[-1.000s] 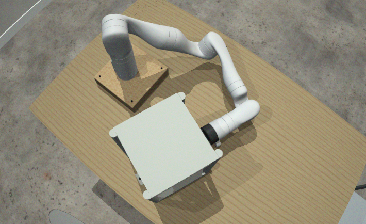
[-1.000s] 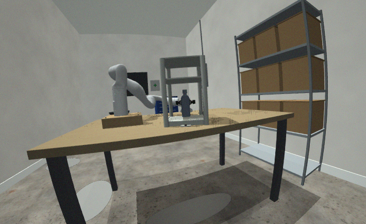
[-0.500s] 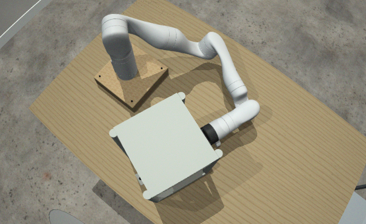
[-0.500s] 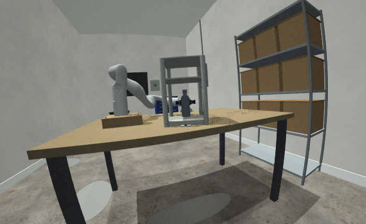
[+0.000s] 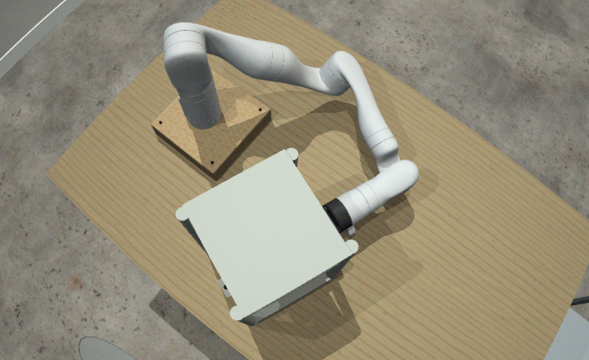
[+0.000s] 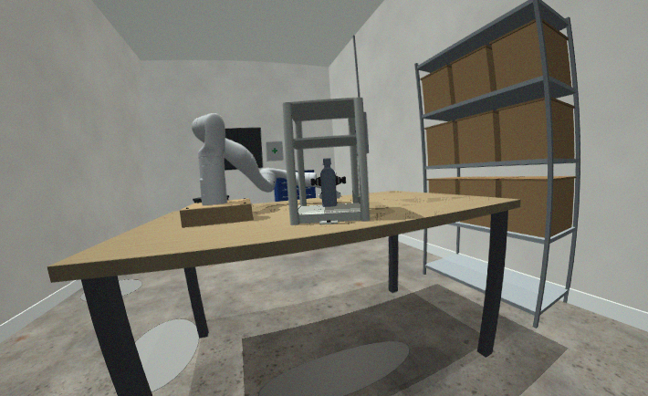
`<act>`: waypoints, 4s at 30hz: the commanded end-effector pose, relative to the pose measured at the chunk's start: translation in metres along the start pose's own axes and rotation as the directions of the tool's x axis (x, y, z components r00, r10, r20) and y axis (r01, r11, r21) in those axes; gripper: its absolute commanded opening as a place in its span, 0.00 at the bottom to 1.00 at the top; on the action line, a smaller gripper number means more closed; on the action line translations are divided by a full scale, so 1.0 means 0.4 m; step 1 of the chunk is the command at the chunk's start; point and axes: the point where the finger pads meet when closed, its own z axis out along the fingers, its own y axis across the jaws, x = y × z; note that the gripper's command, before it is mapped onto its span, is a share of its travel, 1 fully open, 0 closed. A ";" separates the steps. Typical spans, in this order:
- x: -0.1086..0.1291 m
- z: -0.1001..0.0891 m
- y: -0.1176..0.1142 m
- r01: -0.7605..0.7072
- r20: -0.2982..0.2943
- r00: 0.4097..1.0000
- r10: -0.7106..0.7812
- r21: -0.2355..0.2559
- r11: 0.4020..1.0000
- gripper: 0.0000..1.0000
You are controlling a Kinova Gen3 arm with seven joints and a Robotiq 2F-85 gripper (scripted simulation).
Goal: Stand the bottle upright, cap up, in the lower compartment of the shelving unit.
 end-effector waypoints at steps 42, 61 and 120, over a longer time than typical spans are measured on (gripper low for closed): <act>-0.002 -0.069 0.001 -0.001 -0.001 1.000 0.001 -0.001 1.000 0.73; -0.002 -0.111 0.001 -0.001 -0.001 1.000 0.001 -0.001 1.000 0.73; -0.002 -0.178 0.001 -0.001 -0.001 1.000 0.001 -0.001 1.000 0.73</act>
